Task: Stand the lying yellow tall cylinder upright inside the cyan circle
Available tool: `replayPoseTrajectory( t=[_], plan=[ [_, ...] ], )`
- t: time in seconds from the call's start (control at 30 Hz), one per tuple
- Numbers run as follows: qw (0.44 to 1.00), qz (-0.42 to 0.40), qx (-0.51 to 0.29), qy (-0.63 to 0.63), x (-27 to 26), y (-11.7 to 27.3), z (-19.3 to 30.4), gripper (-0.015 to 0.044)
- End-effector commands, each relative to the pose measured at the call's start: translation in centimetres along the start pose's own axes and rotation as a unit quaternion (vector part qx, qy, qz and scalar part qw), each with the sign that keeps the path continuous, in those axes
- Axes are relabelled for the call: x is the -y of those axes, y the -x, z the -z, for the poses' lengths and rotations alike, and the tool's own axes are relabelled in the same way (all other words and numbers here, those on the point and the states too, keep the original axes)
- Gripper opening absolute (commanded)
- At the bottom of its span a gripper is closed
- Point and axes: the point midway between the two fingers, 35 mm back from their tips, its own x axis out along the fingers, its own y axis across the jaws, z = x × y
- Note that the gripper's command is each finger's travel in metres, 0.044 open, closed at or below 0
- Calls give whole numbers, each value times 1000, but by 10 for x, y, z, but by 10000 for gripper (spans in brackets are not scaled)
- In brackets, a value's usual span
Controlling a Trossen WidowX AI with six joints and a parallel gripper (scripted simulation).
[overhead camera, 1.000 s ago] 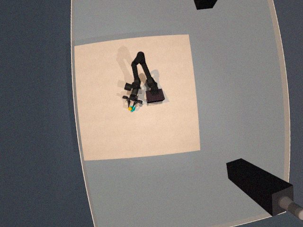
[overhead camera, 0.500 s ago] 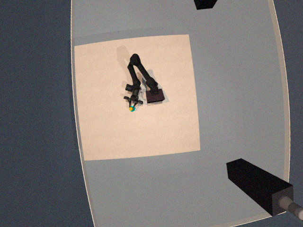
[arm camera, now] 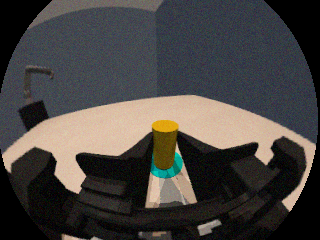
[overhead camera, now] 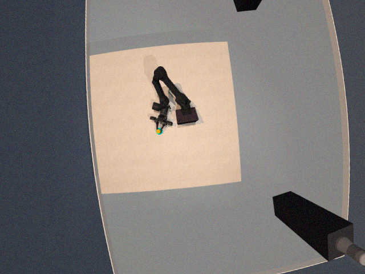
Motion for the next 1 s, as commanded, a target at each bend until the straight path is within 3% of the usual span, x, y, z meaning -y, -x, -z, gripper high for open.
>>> replayPoseTrajectory(
  t=[0.0, 0.13, 0.5, 0.97],
  plan=[
    [1000, 1, 3, 2, 1, 0, 1, 105],
    [1000, 1, 3, 2, 1, 0, 1, 105],
    [1000, 1, 3, 2, 1, 0, 1, 394],
    [1000, 0, -1, 6, 6, 2, -41, 400]
  ],
)
